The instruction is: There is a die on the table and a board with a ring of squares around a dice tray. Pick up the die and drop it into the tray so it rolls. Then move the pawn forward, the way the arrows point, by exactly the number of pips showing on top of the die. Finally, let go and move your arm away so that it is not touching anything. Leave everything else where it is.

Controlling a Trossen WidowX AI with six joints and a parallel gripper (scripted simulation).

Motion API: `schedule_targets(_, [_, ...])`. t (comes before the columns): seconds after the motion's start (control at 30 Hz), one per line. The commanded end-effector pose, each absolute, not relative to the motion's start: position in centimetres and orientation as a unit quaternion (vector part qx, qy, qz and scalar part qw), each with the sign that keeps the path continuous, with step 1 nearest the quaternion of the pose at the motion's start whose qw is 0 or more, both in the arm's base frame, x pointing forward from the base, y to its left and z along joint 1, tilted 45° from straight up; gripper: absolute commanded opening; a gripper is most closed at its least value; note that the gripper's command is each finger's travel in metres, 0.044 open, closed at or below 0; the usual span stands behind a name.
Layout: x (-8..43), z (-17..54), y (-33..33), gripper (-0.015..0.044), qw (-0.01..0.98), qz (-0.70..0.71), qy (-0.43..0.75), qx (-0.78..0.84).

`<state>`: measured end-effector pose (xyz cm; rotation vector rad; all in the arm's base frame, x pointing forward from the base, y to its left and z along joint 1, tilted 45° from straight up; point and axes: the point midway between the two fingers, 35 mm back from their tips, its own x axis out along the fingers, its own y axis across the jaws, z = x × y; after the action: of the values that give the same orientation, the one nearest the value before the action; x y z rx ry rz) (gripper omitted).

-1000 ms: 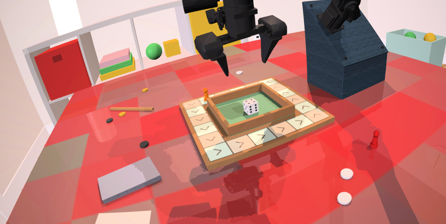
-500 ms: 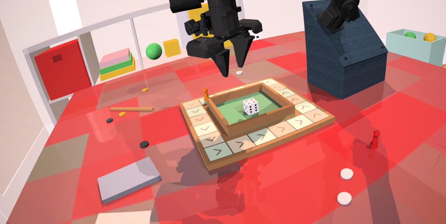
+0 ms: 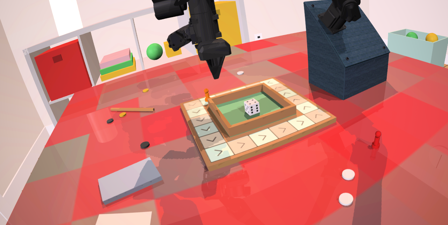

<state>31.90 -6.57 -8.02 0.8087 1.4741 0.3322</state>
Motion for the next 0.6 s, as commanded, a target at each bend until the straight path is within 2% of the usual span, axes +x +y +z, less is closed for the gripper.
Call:
schedule_targets(0.0, [33.38,-11.94,-9.07,0.02,0.746,0.383,0.534,0.102])
schedule_targets(0.57, [33.26,-12.45,-9.15,0.02,0.749,0.396,0.524,0.085])
